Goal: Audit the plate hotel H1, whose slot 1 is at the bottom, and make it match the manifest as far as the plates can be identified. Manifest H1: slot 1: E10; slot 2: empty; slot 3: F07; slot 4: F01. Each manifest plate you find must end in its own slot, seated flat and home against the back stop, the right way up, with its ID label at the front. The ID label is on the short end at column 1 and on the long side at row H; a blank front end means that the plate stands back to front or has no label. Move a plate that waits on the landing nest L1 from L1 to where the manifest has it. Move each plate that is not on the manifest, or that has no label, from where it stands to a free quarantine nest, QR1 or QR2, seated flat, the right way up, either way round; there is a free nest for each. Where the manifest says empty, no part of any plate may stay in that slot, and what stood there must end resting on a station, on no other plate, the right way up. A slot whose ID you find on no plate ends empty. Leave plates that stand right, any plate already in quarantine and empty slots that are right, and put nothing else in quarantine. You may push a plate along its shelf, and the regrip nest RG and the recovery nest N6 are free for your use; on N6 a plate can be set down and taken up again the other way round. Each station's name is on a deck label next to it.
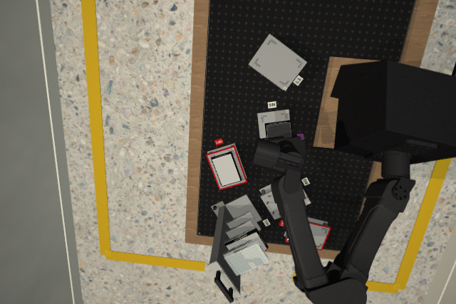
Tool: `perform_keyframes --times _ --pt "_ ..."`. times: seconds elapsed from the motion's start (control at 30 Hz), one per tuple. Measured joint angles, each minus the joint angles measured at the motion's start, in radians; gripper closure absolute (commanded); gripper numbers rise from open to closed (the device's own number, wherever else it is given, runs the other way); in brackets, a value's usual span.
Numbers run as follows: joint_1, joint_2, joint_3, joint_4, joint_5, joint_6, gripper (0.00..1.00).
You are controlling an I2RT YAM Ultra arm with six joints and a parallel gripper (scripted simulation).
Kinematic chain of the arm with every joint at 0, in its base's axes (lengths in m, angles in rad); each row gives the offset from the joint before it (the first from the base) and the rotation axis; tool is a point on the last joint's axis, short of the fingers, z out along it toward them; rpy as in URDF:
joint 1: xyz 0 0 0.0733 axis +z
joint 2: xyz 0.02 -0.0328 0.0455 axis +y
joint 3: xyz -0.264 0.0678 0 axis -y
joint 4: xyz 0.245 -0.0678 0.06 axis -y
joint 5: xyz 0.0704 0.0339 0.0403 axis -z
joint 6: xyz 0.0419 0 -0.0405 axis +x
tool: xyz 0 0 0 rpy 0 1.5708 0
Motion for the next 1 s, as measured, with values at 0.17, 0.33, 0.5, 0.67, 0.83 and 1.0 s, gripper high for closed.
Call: perform_keyframes --times 0.17,0.33,0.5,0.67,0.83,1.0 --pt "-0.036 -0.005 0.028 -0.090 0.000 -0.057 0.14" --pt "-0.074 -0.010 0.058 -0.179 0.005 -0.079 0.14" --pt "-0.103 -0.012 0.082 -0.253 0.011 -0.086 0.14" --pt "-0.122 -0.012 0.098 -0.311 0.016 -0.087 0.14" --pt "-0.125 -0.012 0.103 -0.332 0.016 -0.087 0.14" --pt "-0.125 -0.012 0.104 -0.339 0.016 -0.087 0.14"
